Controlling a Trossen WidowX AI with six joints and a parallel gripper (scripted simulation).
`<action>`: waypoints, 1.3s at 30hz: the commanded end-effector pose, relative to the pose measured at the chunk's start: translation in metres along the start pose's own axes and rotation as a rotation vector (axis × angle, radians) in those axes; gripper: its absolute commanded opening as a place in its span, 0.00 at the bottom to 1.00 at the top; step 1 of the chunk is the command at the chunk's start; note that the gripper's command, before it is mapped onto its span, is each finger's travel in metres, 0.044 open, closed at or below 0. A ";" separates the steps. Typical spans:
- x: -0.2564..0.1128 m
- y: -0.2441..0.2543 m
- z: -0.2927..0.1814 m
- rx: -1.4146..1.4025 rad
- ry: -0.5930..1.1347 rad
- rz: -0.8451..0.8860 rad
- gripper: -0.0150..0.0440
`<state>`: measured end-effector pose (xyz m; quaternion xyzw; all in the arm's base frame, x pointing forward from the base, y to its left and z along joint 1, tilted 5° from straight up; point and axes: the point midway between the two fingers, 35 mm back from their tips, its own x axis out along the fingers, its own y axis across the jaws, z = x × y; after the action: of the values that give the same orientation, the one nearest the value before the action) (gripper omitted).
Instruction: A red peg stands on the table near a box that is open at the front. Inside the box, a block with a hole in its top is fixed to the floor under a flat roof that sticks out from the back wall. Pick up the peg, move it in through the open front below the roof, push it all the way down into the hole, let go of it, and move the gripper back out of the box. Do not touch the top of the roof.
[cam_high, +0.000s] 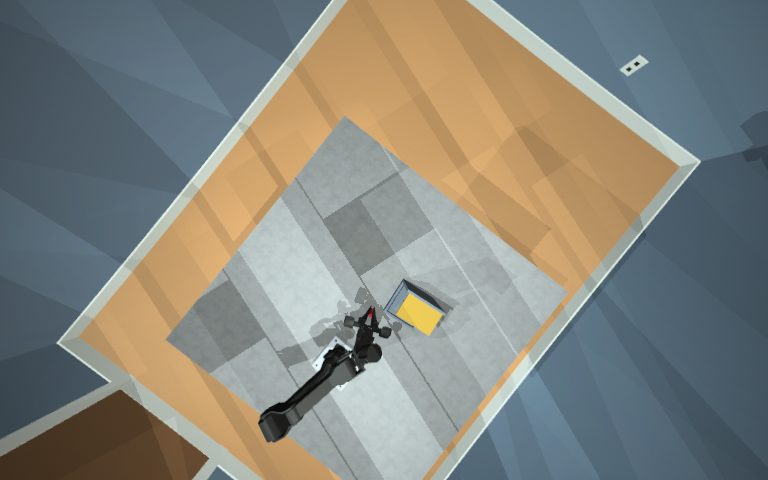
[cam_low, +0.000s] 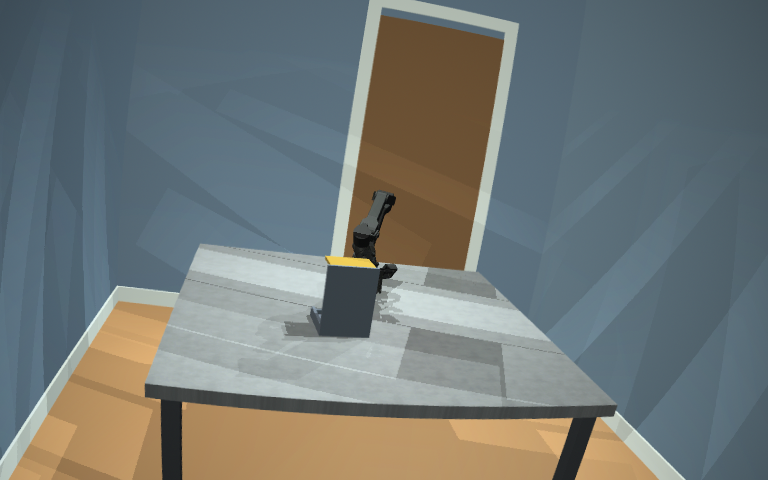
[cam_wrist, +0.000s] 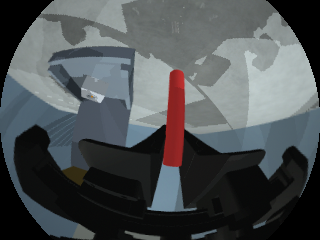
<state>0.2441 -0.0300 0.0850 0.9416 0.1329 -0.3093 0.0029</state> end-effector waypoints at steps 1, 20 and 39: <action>-0.002 0.000 -0.003 -0.007 0.008 -0.001 0.25; -0.001 0.033 -0.011 0.025 0.006 0.045 0.25; -0.001 0.070 -0.014 0.058 0.005 0.092 0.25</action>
<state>0.2661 -0.0913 0.0896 0.9460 0.0820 -0.3133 -0.0116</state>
